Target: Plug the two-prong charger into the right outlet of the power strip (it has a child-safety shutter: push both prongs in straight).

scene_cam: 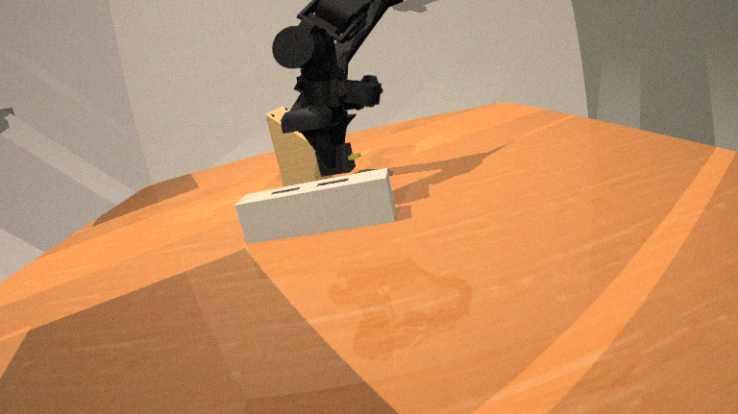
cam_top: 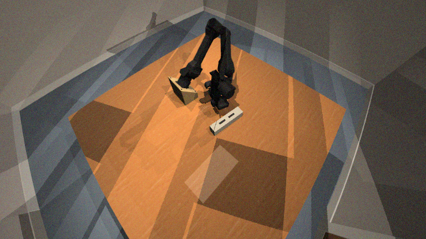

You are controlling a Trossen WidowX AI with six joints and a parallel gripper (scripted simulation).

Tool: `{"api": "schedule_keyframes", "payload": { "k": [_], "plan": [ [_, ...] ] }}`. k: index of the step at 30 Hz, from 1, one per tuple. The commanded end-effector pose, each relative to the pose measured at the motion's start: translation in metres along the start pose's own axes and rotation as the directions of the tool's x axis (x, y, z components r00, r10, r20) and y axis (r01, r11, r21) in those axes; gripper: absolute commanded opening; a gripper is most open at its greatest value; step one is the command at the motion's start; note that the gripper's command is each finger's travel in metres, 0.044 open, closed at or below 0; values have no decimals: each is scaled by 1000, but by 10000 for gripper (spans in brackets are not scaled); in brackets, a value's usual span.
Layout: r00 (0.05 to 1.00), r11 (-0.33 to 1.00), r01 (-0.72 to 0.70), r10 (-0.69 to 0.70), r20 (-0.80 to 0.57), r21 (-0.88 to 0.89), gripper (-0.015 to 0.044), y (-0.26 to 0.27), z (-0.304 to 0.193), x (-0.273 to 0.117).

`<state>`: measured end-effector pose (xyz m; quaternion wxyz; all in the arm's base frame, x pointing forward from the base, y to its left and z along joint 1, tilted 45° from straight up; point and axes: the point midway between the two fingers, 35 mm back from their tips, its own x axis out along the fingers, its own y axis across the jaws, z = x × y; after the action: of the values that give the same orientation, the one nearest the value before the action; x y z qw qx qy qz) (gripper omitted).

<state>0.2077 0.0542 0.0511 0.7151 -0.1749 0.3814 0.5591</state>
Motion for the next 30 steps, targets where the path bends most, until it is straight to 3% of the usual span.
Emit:
{"api": "schedule_keyframes", "payload": {
  "k": [1,30],
  "plan": [
    [1000,998,-4,4,4,65,0,0,-2,2],
    [999,845,-35,32,15,533,0,-6,-19,14]
  ]
}}
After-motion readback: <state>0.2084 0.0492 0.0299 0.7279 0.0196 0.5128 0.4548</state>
